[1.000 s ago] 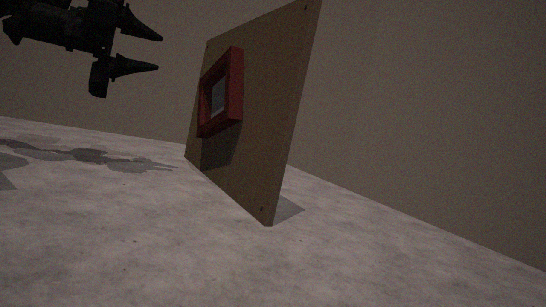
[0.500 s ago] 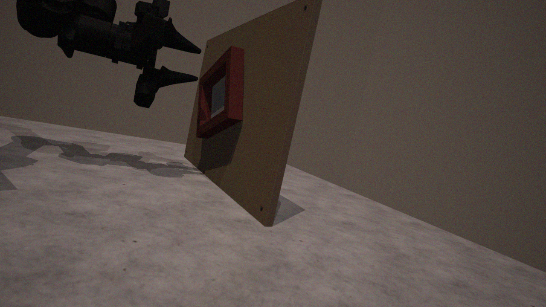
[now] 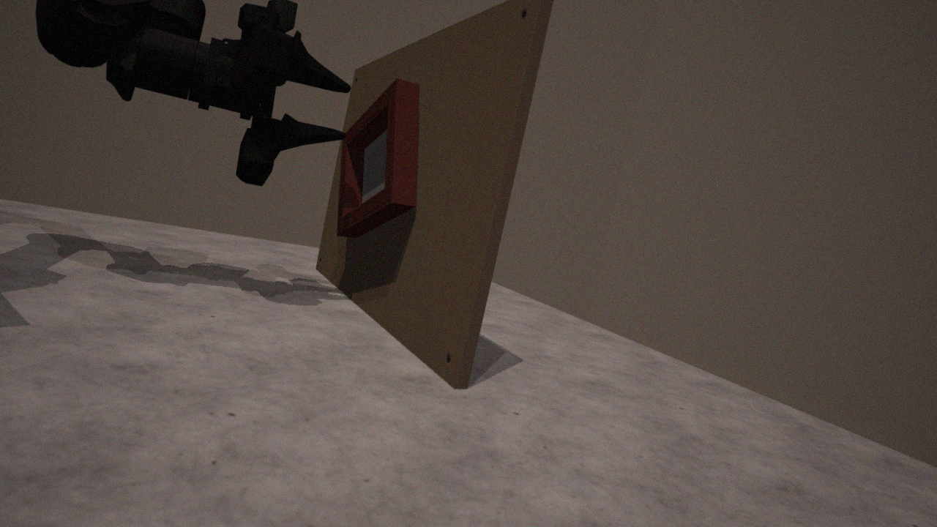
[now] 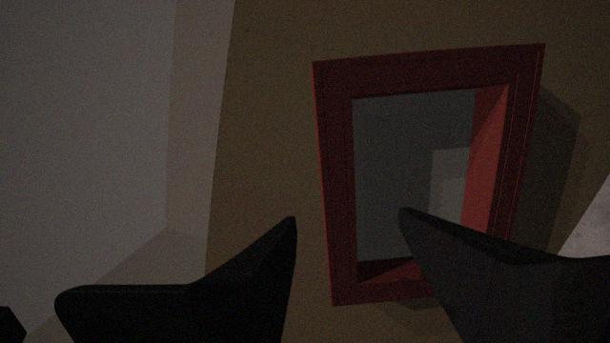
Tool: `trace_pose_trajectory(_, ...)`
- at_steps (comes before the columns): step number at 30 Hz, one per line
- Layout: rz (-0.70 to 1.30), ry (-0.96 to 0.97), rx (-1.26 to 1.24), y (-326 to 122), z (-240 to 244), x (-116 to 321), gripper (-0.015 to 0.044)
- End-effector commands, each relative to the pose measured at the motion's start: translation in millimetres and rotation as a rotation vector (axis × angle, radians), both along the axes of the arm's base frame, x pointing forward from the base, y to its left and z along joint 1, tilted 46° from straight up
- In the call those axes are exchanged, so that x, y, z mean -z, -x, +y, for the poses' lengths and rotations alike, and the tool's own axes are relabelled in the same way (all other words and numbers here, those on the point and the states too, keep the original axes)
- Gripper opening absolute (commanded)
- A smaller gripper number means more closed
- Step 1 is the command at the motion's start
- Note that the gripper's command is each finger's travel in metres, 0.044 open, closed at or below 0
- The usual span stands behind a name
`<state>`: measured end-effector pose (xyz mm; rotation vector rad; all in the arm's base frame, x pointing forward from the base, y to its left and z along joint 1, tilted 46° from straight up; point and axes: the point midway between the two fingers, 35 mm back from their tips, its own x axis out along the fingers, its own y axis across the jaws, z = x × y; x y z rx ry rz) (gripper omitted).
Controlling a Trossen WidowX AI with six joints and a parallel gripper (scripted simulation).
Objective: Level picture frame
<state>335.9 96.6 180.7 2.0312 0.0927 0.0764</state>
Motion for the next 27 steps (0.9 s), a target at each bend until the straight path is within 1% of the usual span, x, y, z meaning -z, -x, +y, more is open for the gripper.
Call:
trace_pose_trajectory(1, -0.004, -0.006, -0.003, -3, 1, -2, 0.026)
trace_pose_trajectory(27, -0.006, -0.006, -0.003, -40, 5, -3, 0.026)
